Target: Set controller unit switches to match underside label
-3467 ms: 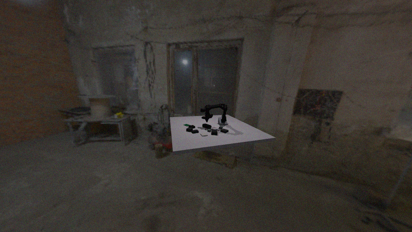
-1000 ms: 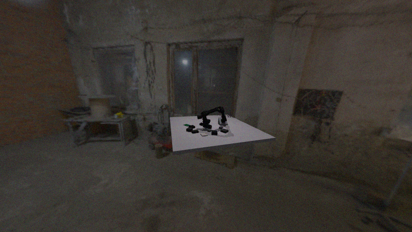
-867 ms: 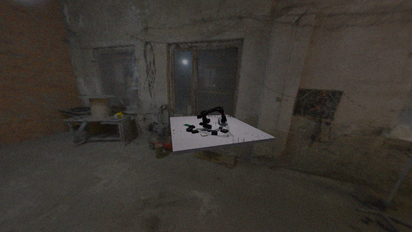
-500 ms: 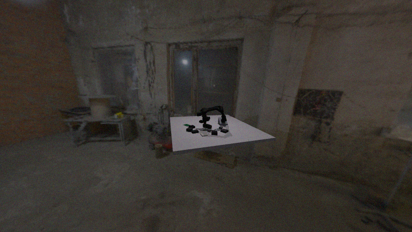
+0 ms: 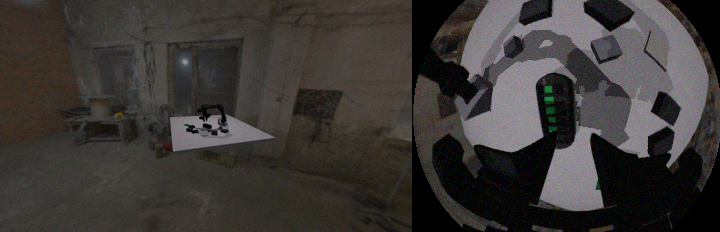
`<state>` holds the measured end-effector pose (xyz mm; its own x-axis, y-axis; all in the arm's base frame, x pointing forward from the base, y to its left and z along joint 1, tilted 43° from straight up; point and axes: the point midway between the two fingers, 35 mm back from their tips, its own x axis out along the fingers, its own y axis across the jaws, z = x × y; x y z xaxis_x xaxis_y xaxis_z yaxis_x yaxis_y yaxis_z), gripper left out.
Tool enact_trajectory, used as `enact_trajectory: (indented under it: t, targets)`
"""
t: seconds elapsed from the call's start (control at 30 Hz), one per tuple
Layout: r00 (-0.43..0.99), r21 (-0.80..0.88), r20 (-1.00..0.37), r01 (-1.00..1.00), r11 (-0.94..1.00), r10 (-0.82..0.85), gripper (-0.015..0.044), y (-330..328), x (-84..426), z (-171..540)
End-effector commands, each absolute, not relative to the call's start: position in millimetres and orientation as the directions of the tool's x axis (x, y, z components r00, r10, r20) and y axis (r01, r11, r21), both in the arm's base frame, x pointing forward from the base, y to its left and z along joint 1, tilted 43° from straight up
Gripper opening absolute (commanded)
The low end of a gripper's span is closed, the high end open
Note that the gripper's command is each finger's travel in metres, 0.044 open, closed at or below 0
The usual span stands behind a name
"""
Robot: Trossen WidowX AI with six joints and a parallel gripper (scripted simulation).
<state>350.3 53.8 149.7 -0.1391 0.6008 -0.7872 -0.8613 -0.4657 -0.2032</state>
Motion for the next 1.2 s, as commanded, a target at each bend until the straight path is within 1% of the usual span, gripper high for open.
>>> enact_trajectory:
  t: [0.0,0.1,0.57,0.9,1.17]
  targets:
    - [-0.149,-0.192,-0.789,-0.861,-0.470,0.596,0.0289,53.6,349.0,151.6]
    - [-0.143,-0.196,-0.790,-0.862,-0.467,0.596,0.0368,52.8,349.5,153.2]
    - [-0.143,-0.196,-0.790,-0.862,-0.467,0.596,0.0000,52.8,349.5,153.2]
    - [-0.143,-0.196,-0.790,-0.862,-0.467,0.596,0.0000,52.8,349.5,153.2]
    - [-0.140,-0.202,-0.787,-0.862,-0.466,0.600,0.0210,53.6,350.0,153.3]
